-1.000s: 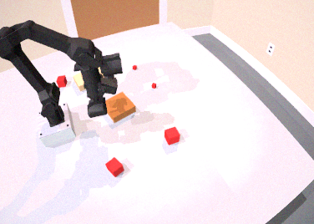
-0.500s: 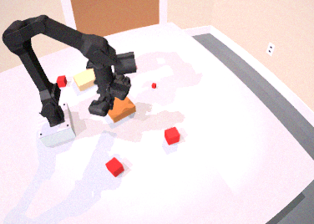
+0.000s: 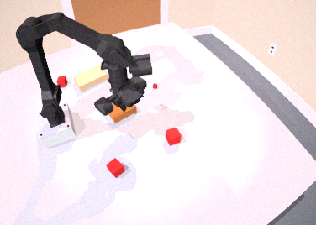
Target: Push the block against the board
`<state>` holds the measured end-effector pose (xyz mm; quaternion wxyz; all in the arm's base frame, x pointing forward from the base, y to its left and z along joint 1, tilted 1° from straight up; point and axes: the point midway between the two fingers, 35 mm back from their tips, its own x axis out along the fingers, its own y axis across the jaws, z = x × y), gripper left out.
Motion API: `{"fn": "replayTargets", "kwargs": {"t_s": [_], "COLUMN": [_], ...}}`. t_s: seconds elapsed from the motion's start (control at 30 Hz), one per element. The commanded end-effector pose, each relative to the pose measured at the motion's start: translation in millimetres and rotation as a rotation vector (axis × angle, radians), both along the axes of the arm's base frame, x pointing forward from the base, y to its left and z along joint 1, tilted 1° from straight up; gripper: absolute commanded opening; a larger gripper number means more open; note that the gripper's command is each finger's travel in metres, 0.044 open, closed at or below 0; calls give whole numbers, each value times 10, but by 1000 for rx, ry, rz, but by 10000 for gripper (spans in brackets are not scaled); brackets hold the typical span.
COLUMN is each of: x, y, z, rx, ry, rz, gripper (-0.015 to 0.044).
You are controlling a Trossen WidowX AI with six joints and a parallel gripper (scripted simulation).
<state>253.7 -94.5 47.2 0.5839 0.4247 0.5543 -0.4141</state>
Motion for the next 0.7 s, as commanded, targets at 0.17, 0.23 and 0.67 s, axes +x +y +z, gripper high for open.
{"fn": "replayTargets", "kwargs": {"t_s": [0.17,0.23,0.67], "x": [129,129,150], "y": [-81,-81,-76], "z": [-27,-27,-580], "rx": [10,10,10], "ry": [-4,-4,-4], "rz": [-171,-171,-171], "gripper": [0,0,0]}}
